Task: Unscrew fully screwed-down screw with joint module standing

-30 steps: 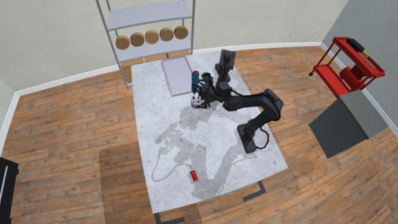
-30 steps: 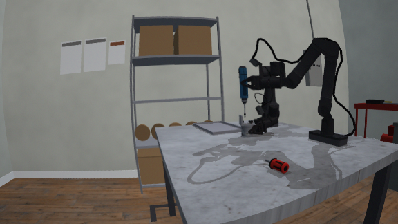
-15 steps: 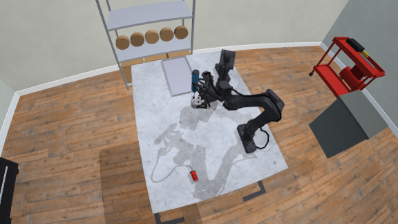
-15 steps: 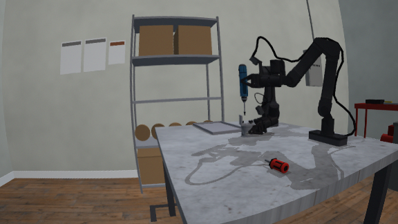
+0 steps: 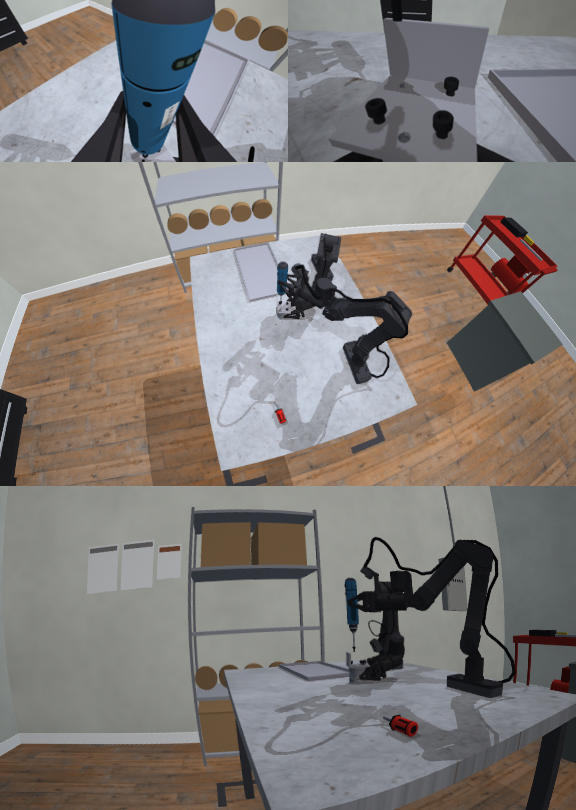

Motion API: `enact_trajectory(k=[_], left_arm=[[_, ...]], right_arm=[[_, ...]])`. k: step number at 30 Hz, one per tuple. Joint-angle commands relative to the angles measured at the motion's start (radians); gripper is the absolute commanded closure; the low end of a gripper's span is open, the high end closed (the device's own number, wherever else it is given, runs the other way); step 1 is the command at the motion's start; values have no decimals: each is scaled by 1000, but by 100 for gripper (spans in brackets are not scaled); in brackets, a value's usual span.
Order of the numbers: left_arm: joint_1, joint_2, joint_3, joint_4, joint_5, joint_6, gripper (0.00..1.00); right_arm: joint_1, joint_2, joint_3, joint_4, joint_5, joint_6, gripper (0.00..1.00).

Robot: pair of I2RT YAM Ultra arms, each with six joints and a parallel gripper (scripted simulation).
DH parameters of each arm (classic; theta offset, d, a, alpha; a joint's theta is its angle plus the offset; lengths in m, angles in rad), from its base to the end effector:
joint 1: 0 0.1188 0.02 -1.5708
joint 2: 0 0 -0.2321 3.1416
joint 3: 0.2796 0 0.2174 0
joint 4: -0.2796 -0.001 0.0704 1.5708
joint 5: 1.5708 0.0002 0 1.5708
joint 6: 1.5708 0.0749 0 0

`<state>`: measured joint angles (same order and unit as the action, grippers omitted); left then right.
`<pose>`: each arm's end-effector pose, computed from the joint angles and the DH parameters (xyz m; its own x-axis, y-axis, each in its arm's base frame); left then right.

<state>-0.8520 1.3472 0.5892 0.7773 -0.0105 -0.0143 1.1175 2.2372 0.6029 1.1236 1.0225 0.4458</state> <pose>0.2034 -0.2297 0.2476 0.0021 -0.0241 -0.9997 0.7458 0.6661 -0.0145 0.1903 0.2471 0.0352 -0.2546 -0.0094 -0.9670 -0.0363 0.9993 -0.0002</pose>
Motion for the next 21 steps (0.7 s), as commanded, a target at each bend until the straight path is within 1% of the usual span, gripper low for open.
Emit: enact_trajectory(k=[1,21], left_arm=[[-10,-50,51,52,-7,5,58],[-10,-53,56,43,-7,5,58]], right_arm=[[-1,-6,3,2,1,1,41],[-1,-6,3,2,1,1,41]])
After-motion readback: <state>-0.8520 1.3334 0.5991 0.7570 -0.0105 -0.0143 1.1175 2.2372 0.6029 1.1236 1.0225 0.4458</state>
